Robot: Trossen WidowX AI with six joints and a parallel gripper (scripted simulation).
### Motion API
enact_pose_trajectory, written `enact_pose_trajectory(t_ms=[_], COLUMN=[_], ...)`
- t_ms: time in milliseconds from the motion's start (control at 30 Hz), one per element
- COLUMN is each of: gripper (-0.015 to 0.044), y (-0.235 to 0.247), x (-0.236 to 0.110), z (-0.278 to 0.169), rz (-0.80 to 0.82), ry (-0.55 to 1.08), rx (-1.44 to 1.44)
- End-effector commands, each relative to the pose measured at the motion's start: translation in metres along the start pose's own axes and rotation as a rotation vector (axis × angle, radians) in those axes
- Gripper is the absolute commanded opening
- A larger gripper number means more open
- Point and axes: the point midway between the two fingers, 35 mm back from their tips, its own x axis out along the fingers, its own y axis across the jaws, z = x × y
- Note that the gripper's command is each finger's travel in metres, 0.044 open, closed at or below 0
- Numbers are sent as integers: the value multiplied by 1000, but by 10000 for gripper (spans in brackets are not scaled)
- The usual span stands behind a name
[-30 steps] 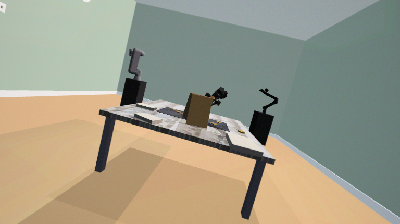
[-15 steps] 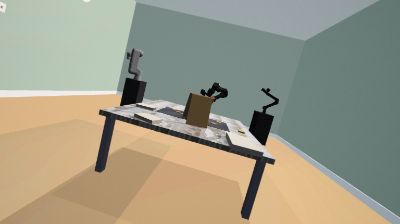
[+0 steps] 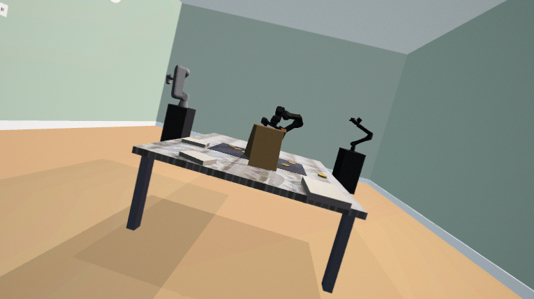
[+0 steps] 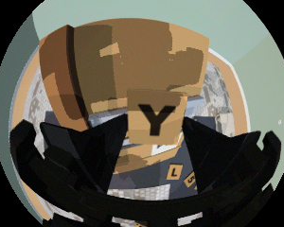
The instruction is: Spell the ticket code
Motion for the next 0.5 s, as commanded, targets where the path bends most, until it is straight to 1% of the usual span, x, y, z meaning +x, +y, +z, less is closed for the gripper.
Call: enact_pose_trajectory(t_ms=[0,467], gripper=[0,0], y=[-11,-61], x=[6,30], z=[5,14], rz=[27,127], ry=[1,-10], rx=[-10,-29])
